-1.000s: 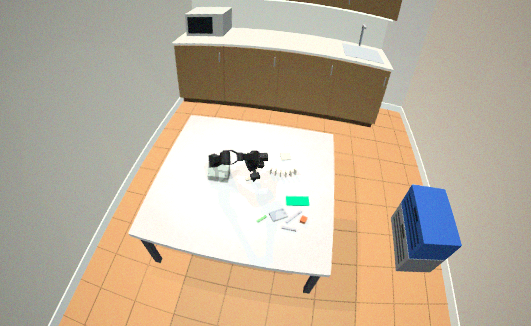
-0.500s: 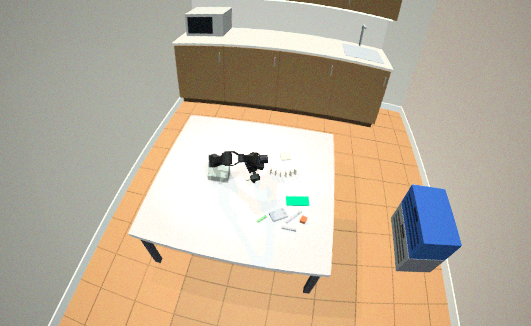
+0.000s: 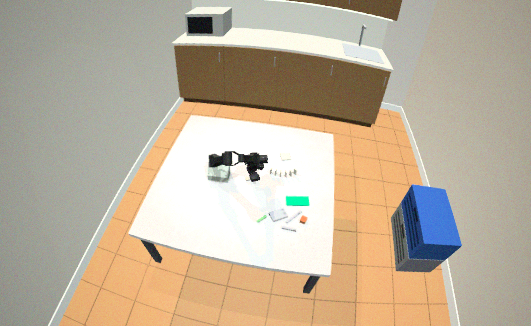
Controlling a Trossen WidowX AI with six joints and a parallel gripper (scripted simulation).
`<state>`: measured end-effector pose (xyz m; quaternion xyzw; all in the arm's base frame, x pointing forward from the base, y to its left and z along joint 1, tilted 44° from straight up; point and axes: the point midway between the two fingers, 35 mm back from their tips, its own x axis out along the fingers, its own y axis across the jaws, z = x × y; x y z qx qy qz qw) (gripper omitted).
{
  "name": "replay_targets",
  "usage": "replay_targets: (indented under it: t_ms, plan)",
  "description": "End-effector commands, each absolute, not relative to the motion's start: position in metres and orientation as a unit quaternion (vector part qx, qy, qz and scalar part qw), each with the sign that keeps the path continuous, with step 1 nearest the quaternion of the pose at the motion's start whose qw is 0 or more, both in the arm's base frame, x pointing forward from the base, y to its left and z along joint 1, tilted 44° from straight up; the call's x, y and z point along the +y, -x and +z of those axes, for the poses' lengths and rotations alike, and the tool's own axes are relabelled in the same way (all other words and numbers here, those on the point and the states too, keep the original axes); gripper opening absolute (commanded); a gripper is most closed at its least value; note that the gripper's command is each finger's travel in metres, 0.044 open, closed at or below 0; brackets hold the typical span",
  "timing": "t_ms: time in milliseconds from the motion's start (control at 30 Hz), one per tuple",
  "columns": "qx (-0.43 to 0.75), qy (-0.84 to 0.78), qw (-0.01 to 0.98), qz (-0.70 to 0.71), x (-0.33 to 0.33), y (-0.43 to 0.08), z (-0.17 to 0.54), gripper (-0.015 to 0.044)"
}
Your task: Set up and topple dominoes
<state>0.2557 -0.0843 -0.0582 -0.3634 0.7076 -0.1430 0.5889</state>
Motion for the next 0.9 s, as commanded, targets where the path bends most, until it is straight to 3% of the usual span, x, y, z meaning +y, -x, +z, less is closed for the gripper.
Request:
replay_targets:
  t_ms: [0,233,633,867]
  plan:
    - [0.708,0.366,0.587,-0.143,-0.085,-0.255,-0.059,0.0107]
    - [0.708,0.366,0.587,-0.143,-0.083,-0.255,-0.057,0.0107]
    - [0.709,0.364,0.588,-0.14,0.011,-0.256,0.054,0.0107]
    - [0.709,0.364,0.588,-0.14,0.02,-0.256,0.064,0.0107]
